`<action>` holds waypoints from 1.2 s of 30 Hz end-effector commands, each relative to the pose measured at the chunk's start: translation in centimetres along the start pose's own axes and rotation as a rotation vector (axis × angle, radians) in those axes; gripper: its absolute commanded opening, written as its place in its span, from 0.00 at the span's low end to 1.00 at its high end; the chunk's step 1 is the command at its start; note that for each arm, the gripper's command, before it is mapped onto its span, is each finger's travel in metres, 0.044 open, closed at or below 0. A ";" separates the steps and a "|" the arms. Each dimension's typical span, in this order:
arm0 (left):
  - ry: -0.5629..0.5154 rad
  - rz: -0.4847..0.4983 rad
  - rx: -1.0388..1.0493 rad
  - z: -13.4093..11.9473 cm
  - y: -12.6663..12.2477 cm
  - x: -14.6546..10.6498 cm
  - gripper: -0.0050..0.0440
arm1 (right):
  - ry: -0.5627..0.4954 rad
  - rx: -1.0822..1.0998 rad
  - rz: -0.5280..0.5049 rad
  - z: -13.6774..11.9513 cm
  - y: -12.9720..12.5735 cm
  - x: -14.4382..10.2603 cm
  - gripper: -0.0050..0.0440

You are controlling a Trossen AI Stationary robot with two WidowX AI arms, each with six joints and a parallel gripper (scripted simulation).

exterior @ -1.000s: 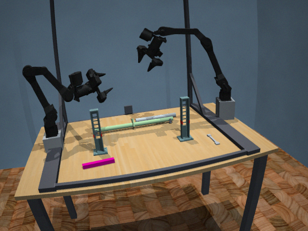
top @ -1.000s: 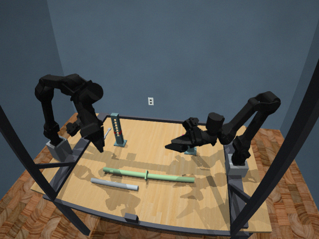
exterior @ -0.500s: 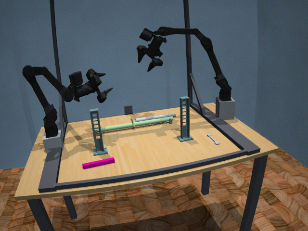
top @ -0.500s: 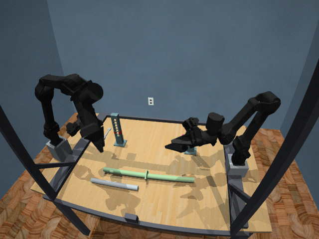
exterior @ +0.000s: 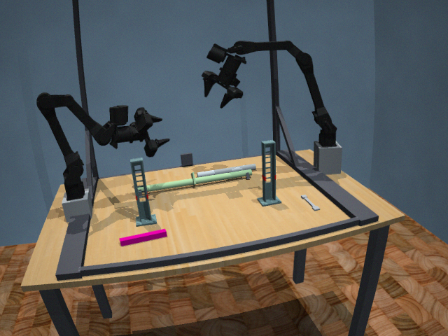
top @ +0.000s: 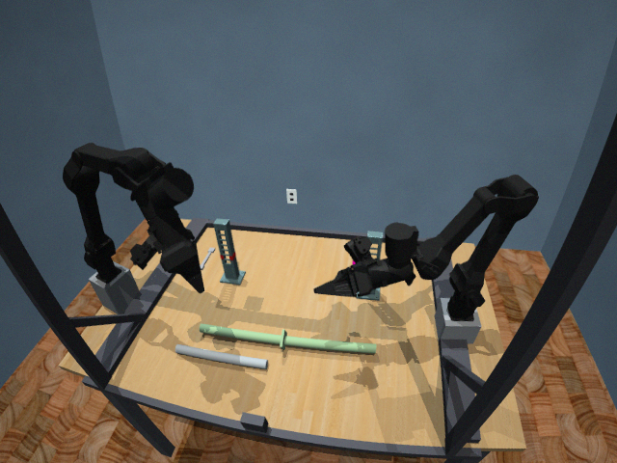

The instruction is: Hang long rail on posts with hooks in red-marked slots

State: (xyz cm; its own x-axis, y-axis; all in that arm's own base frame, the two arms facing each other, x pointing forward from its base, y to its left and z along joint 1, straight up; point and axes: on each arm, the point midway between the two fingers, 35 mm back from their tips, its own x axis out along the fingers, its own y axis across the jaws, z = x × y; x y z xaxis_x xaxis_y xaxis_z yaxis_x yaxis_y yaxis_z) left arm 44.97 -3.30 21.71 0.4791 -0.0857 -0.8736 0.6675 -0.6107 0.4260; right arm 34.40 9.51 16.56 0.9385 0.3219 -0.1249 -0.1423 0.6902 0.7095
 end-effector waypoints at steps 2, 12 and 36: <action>0.106 -0.030 -0.038 -0.2 -1.5 -1.5 1.00 | 0.052 -0.137 -0.169 -0.5 -2.0 2.0 1.00; 0.216 -0.140 -0.098 -0.3 -4.7 -0.9 1.00 | 0.233 -0.357 -0.424 -2.8 -6.4 2.3 1.00; 0.531 -0.497 -0.272 -0.9 -14.7 2.0 1.00 | 0.962 -1.020 -0.881 -5.9 -14.1 -3.6 1.00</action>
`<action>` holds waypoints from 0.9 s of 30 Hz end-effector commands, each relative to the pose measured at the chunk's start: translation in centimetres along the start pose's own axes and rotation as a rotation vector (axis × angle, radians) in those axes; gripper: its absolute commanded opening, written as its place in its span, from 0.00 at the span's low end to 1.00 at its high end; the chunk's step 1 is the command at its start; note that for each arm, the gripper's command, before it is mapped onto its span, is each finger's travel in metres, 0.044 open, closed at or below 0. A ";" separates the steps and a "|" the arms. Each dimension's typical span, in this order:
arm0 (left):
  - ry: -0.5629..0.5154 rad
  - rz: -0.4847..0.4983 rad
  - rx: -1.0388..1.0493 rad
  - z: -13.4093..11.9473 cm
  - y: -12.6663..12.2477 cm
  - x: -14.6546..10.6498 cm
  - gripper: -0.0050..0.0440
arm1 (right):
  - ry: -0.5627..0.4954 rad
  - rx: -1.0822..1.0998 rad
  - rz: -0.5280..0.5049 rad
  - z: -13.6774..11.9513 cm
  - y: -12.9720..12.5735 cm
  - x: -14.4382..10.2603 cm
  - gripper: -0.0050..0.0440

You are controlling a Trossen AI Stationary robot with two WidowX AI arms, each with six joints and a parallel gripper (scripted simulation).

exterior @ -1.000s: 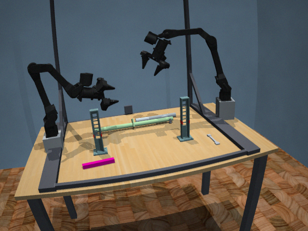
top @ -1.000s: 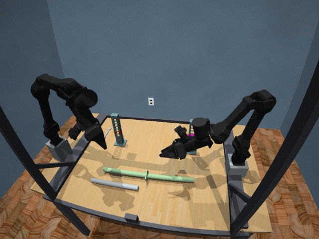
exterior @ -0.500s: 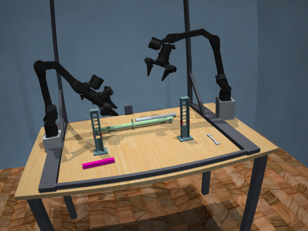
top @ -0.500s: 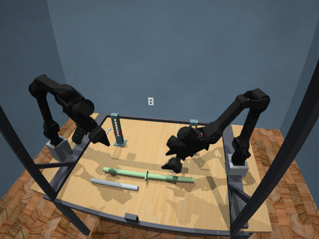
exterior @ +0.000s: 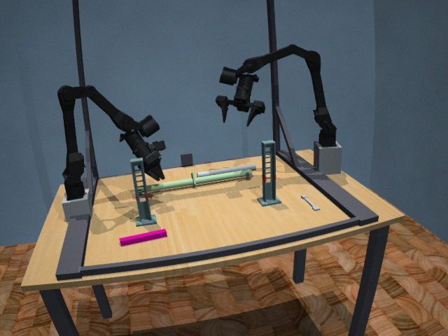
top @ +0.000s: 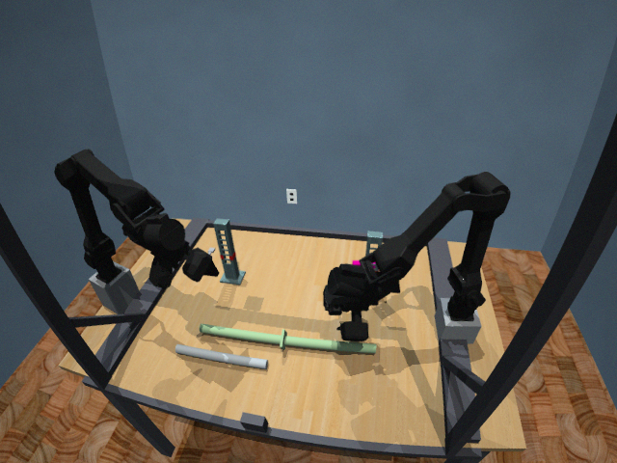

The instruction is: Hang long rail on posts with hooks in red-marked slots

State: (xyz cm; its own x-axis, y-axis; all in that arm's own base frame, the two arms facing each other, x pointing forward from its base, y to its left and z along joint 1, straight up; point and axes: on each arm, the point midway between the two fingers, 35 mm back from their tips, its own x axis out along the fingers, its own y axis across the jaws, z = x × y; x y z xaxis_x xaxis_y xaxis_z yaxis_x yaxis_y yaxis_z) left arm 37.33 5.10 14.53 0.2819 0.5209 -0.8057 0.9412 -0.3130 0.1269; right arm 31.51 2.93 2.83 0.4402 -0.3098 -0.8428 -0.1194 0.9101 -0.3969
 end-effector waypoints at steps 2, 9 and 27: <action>0.057 -0.044 -0.040 -0.5 -1.1 0.8 1.00 | 0.090 -0.119 -0.052 -0.4 -0.4 0.0 1.00; 0.194 -0.183 -0.108 -0.8 -4.2 3.6 1.00 | 0.307 -0.431 -0.137 -2.7 -2.0 -0.6 1.00; 0.452 -0.431 -0.243 -1.9 -9.6 8.8 1.00 | 0.765 -1.140 -0.206 -4.5 -6.0 -4.2 1.00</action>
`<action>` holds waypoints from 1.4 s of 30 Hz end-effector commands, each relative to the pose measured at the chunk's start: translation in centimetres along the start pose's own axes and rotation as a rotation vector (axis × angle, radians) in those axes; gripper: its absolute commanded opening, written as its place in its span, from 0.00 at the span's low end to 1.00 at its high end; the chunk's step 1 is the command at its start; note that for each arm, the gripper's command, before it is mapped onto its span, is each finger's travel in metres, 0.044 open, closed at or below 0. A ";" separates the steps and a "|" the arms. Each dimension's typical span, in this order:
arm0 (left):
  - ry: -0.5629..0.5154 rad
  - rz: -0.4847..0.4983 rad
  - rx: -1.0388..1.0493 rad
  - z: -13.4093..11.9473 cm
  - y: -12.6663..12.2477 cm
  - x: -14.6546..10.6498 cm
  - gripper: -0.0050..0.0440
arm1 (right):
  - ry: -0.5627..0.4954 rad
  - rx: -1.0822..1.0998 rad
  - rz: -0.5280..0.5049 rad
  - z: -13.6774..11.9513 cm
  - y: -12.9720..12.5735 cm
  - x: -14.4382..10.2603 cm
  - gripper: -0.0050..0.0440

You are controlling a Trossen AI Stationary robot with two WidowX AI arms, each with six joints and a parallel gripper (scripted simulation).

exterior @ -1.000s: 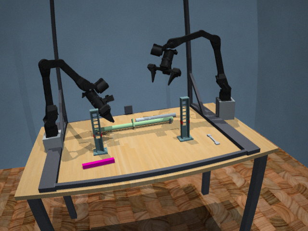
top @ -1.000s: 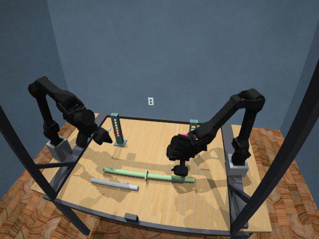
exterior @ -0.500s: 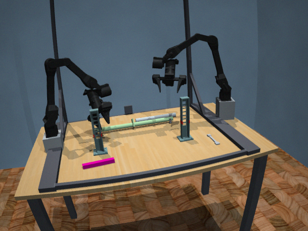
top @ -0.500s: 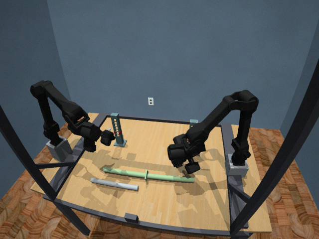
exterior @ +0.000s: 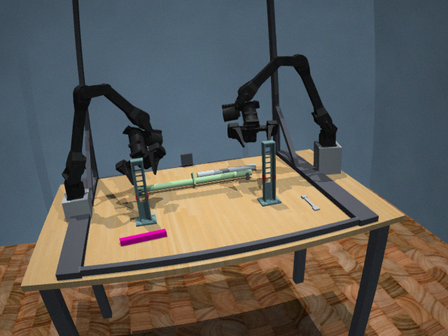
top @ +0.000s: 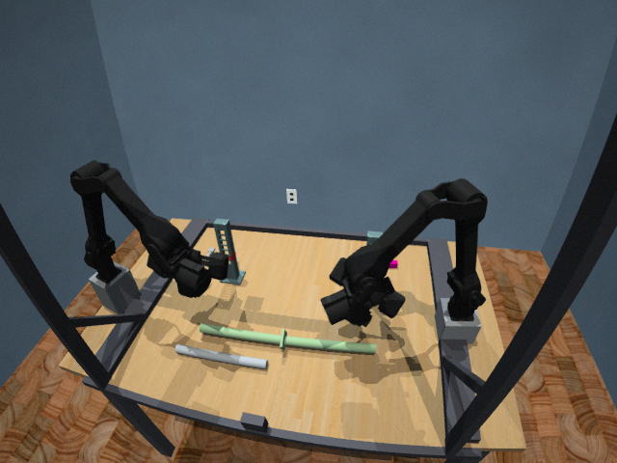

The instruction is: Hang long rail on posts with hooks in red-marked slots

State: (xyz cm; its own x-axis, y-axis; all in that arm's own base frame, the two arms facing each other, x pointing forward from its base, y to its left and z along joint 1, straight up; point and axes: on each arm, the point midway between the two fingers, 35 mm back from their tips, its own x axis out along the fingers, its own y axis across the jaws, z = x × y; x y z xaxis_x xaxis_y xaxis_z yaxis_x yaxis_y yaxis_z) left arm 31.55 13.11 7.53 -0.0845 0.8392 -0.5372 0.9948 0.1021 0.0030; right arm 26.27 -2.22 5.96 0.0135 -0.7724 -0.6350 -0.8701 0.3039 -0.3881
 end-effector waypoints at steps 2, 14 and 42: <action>0.069 -0.059 -0.064 -0.5 -0.3 1.7 1.00 | 0.124 -0.222 -0.018 -1.4 -0.8 -0.8 1.00; 0.133 -0.123 -0.096 -0.3 -1.1 3.6 1.00 | 0.251 -0.477 -0.025 -3.0 -1.8 -1.6 1.00; -0.183 -0.274 -0.489 3.9 -0.7 5.3 0.56 | -0.015 0.006 0.309 -0.8 1.9 1.5 0.56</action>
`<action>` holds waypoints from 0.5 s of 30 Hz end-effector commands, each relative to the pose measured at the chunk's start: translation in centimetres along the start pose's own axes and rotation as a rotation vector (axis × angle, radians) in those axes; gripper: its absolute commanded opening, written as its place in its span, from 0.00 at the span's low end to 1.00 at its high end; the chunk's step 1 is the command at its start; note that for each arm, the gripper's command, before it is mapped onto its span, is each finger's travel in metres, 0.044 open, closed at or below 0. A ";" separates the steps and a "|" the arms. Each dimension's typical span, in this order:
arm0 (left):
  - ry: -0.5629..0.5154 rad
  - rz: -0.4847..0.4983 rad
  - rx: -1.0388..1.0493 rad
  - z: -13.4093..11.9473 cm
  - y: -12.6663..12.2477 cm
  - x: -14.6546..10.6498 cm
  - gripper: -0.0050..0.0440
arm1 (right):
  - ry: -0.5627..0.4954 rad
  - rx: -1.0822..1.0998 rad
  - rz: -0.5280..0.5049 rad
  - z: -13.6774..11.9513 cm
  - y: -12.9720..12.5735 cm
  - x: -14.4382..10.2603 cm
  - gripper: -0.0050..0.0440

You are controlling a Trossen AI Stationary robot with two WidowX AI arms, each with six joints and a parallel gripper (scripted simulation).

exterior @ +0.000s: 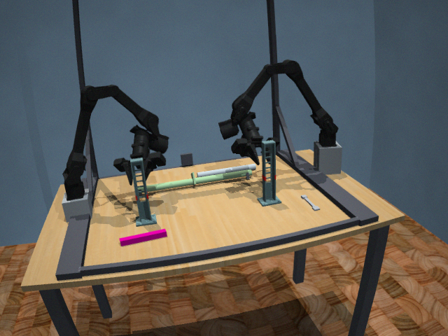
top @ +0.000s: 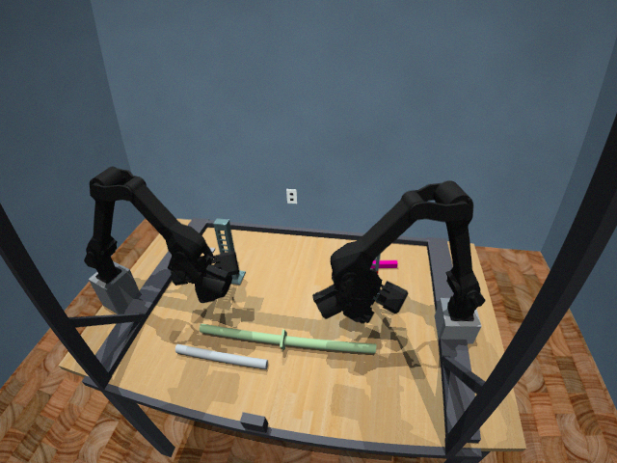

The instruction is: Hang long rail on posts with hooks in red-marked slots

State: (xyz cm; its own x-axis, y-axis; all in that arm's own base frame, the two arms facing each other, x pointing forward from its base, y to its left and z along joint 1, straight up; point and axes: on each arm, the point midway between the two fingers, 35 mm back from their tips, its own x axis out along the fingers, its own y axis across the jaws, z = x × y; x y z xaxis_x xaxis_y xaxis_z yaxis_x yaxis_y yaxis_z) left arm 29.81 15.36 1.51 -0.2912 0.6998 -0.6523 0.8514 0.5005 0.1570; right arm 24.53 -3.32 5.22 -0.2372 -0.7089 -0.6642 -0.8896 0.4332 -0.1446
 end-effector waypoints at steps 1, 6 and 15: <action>-0.073 -0.030 -0.103 0.4 0.7 -0.1 0.56 | -0.087 0.103 0.053 0.2 0.3 0.3 0.56; -0.237 -0.154 -0.301 2.6 0.7 0.3 0.56 | -0.252 0.302 0.215 2.3 0.8 0.9 0.56; -0.488 -0.393 -0.618 6.0 1.6 -0.1 0.56 | -0.512 0.580 0.479 5.7 0.6 0.5 0.56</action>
State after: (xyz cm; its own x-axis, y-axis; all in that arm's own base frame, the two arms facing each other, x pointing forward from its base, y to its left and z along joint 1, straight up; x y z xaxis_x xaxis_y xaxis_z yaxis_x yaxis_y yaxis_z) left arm 32.15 13.27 -2.71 -0.2464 0.2966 -0.9227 0.4371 0.8837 0.1674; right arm 25.42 -0.92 0.78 -0.2711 -0.2349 -0.9335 -0.4876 0.8697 -0.0773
